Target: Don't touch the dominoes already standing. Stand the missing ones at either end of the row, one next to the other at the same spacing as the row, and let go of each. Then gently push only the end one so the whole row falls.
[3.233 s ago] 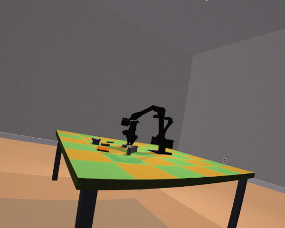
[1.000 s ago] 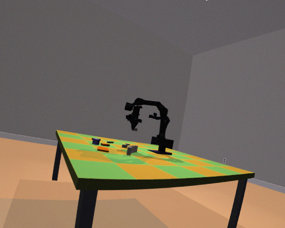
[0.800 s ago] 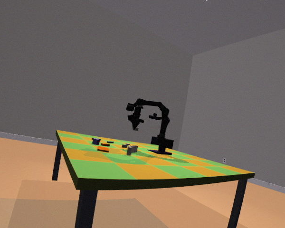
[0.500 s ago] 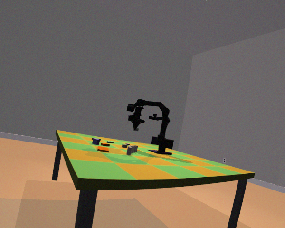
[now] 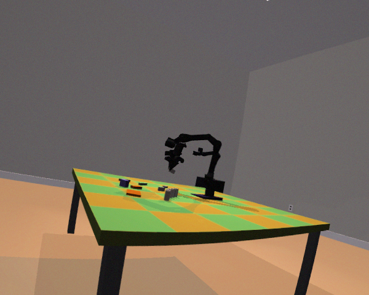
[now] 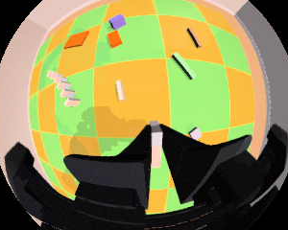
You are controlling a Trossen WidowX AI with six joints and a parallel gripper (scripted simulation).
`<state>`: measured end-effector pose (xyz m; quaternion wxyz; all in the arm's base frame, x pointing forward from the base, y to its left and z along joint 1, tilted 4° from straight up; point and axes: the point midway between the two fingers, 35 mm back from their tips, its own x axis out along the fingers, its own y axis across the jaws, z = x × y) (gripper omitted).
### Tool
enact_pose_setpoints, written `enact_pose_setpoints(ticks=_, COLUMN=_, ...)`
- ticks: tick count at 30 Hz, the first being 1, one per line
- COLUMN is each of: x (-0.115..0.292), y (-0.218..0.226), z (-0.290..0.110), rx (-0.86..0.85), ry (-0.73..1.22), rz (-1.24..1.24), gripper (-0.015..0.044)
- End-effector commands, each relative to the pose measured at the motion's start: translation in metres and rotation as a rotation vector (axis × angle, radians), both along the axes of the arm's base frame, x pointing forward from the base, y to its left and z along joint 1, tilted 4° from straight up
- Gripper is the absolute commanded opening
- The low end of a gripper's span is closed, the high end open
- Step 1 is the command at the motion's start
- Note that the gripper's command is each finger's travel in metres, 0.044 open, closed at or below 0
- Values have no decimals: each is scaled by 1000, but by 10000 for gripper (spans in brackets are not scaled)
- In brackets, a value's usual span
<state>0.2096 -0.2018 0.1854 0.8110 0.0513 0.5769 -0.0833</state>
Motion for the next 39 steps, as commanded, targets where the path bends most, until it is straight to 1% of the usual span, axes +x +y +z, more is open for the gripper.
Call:
enact_pose_setpoints(ticks=1, x=3, y=-4, z=-7, rx=15, ry=-95, rz=-31, gripper=28)
enact_pose_setpoints(ticks=19, x=6, y=-26, z=-14, rx=-11, ry=-481, rz=-79, gripper=28)
enact_pose_setpoints(ticks=39, x=-13, y=-27, z=-12, rx=-87, ry=-851, rz=-35, gripper=28)
